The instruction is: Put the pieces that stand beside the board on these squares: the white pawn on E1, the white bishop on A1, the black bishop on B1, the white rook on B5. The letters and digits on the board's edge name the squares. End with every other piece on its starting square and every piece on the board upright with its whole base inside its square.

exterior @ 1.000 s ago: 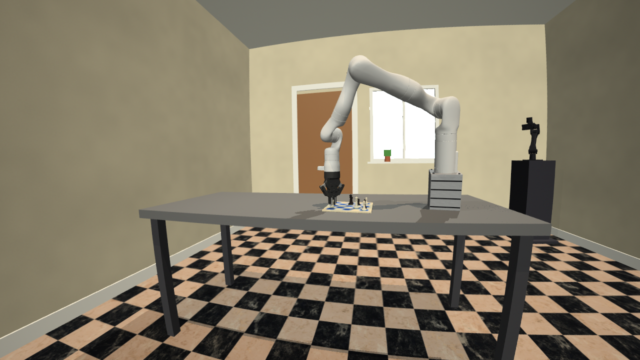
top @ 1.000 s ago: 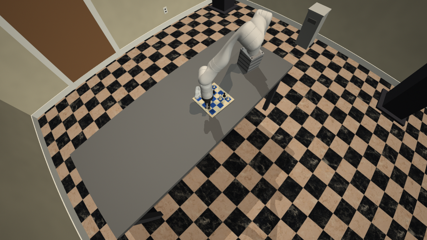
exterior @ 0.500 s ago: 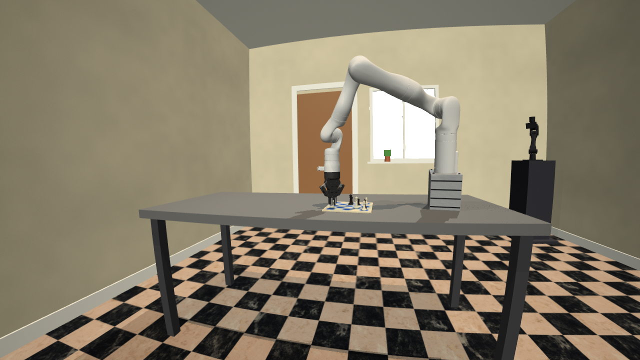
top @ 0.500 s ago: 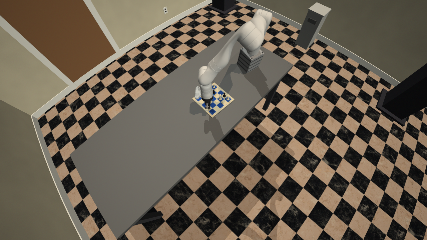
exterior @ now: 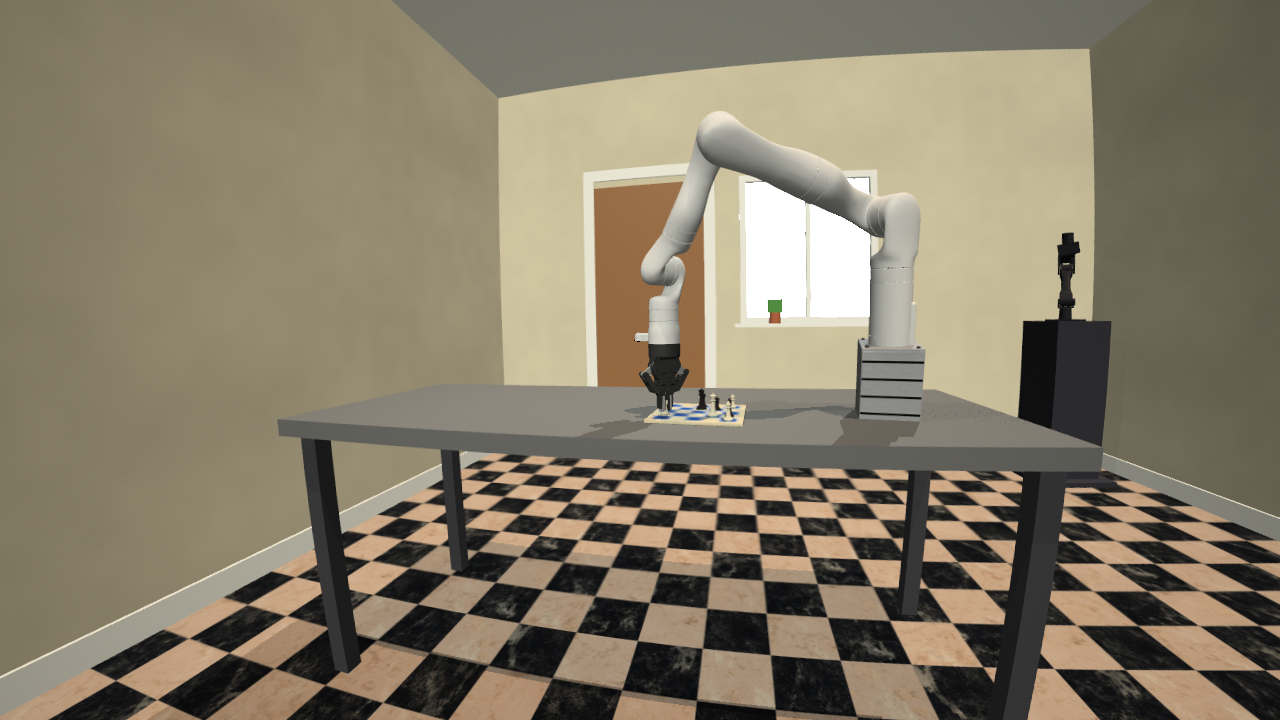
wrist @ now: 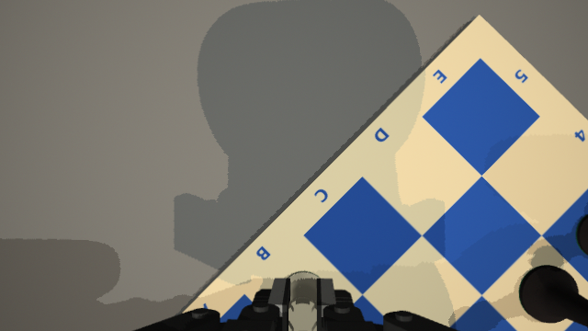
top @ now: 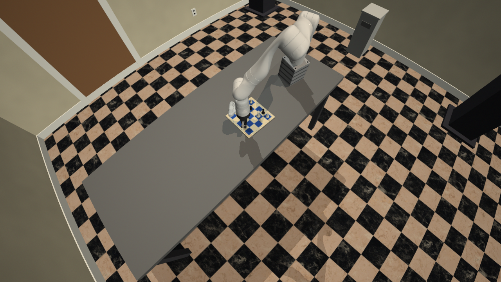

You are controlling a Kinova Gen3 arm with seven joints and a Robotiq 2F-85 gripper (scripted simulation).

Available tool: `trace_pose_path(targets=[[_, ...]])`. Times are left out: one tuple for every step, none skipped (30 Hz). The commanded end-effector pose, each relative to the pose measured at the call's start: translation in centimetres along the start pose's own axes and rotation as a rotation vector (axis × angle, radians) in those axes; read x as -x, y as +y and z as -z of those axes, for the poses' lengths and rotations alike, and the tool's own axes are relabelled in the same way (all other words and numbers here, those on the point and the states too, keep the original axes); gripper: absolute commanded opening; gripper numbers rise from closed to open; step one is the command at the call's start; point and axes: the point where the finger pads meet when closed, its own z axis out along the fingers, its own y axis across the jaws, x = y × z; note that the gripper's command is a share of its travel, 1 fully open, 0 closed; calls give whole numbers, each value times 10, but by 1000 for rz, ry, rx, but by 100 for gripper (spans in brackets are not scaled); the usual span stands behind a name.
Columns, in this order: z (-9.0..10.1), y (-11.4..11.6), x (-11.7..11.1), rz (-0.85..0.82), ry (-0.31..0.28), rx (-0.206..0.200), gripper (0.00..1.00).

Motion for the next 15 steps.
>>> trace_pose_path(targets=[[1,-1,-1,0,1,-2,0],[1,-1,-1,0,1,-2,0],[1,-1,-1,0,1,-2,0],[1,-1,-1,0,1,-2,0],[1,-1,-1,0,1,-2,0],[1,-1,-1,0,1,-2,0],[1,-1,-1,0,1,-2,0],[1,-1,-1,0,1,-2,0],[1,-1,-1,0,1,-2,0],[1,-1,-1,0,1,-2,0],[1,-1,-1,0,1,-2,0],[1,-1,-1,0,1,-2,0],[1,-1,-1,0,1,-2,0],[1,-1,-1,0,1,-2,0],[1,-1,-1,0,1,-2,7]])
